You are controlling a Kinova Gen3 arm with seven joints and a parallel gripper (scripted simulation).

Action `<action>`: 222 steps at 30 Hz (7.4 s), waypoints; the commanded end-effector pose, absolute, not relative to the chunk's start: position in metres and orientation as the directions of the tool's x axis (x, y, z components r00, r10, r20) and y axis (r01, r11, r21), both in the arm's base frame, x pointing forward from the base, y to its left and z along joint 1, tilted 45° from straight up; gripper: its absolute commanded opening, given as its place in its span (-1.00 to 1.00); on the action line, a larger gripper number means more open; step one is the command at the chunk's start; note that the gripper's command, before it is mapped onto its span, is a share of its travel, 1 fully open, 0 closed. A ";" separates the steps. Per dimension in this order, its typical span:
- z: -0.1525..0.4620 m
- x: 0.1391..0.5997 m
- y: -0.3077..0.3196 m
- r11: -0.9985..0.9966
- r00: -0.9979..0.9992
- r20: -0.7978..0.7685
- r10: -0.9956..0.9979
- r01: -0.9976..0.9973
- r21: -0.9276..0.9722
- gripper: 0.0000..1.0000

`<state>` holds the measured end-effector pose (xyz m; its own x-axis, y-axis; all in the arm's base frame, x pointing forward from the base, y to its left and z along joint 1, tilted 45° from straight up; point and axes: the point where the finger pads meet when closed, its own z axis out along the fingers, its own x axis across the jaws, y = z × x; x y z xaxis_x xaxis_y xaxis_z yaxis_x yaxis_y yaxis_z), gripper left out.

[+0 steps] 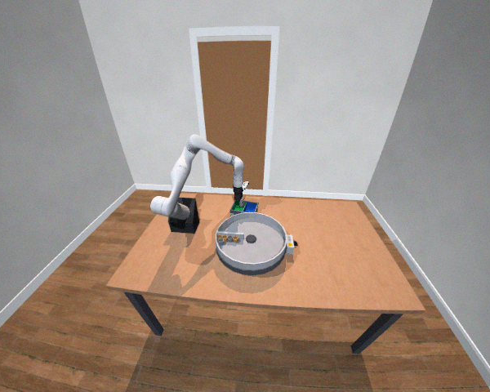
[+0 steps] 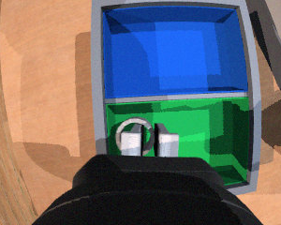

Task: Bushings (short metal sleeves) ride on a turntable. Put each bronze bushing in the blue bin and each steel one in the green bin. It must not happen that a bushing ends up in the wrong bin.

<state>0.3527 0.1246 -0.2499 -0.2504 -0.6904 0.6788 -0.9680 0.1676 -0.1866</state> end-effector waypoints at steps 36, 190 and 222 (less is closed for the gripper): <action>-0.260 0.353 0.114 0.168 -0.251 0.679 -0.690 -0.968 -0.187 -1.00; -0.244 0.353 0.129 0.168 -0.251 0.679 -0.690 -0.968 -0.187 -0.16; -0.200 0.352 0.173 0.168 -0.251 0.679 -0.690 -0.968 -0.187 -0.16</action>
